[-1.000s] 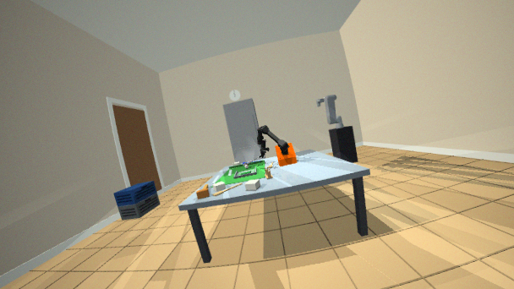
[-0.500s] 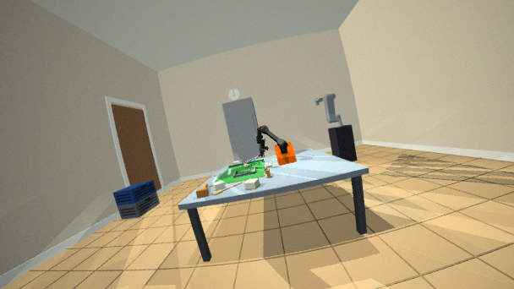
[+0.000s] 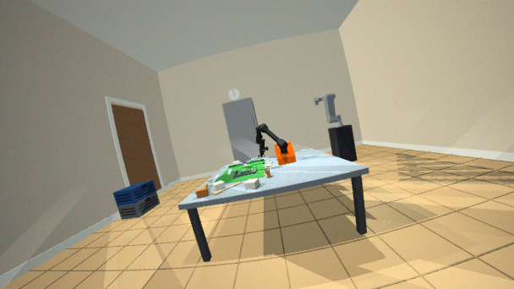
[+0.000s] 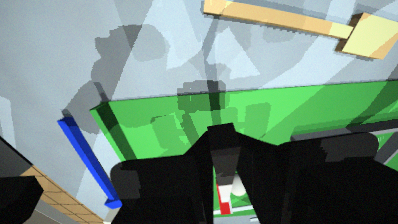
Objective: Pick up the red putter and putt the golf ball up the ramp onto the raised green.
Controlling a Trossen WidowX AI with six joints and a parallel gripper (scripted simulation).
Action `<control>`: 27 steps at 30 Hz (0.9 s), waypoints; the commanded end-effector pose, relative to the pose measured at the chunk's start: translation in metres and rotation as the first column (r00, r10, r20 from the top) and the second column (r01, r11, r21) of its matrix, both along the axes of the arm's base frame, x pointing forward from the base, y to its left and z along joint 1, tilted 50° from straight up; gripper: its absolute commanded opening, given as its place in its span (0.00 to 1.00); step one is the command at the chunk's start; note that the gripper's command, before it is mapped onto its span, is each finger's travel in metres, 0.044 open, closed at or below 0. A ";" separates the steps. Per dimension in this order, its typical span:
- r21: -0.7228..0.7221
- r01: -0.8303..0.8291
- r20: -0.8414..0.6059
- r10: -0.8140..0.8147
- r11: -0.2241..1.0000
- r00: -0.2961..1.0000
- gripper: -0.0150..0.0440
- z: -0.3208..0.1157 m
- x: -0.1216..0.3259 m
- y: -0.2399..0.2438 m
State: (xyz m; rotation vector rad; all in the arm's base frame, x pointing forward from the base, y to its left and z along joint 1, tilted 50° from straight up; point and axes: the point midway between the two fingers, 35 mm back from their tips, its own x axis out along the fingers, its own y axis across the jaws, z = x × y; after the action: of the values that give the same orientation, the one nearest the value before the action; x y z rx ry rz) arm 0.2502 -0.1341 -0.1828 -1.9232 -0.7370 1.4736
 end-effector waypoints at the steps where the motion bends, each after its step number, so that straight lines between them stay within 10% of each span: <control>1: 0.005 0.005 0.008 -0.005 1.000 1.000 0.25 0.030 -0.003 0.026; 27: 0.012 0.006 0.002 -0.006 1.000 1.000 0.25 0.087 -0.011 0.015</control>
State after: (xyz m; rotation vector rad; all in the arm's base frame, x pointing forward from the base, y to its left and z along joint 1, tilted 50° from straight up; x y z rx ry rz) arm 0.2393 -0.1202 -0.0946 -1.9213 -0.7410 1.4616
